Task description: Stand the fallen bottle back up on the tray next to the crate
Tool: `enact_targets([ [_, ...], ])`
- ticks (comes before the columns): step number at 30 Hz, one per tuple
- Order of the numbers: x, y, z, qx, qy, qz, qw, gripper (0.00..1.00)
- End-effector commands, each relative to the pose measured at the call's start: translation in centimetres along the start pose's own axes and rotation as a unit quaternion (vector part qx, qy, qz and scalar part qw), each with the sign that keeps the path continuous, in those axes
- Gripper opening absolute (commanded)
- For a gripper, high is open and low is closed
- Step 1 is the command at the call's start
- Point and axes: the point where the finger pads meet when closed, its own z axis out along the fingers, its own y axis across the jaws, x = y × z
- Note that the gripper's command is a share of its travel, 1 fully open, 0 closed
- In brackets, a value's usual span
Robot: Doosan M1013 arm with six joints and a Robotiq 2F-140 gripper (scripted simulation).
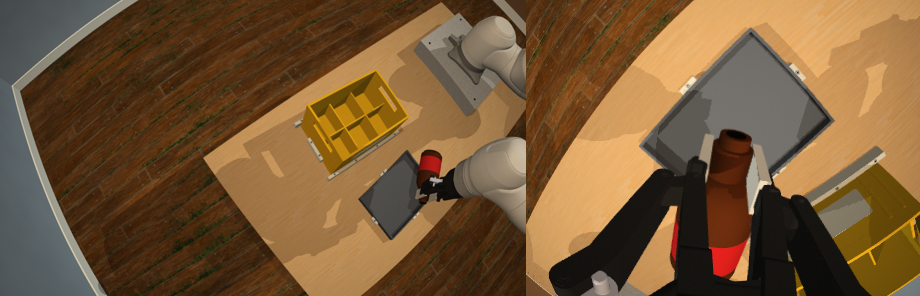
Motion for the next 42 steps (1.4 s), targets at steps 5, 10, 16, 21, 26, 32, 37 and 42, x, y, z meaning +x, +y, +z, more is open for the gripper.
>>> enact_targets([
  [5,0.18,0.00,-0.46,-0.001,0.001,0.003,1.000,0.10],
  [10,0.18,0.00,-0.46,-0.001,0.001,0.003,1.000,0.10],
  [16,0.18,0.00,-0.46,-0.001,0.001,0.003,1.000,0.10],
  [21,0.18,0.00,-0.46,-0.001,0.001,0.003,1.000,0.10],
  [26,0.18,0.00,-0.46,-0.001,0.001,0.008,1.000,0.10],
  [32,0.18,0.00,-0.46,-0.001,0.001,0.037,0.999,0.10],
  [37,0.18,0.00,-0.46,-0.001,0.001,0.076,0.997,0.10],
  [42,0.18,0.00,-0.46,-0.001,0.001,0.099,0.995,0.10],
])
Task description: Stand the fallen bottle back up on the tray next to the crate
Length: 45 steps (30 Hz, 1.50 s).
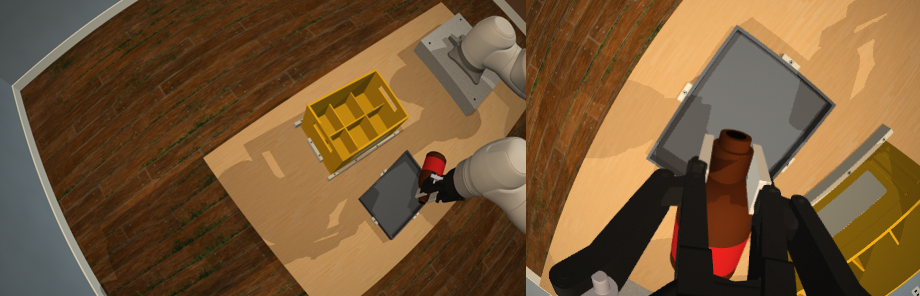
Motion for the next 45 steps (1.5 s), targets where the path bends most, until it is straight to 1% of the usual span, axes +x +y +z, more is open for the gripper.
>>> enact_targets([
  [1,0.17,-0.03,-0.44,-0.001,0.001,0.029,1.000,0.10],
  [9,0.17,-0.03,-0.44,-0.001,0.001,0.056,0.998,0.10],
  [45,0.17,-0.03,-0.44,-0.001,0.001,0.057,0.998,0.10],
])
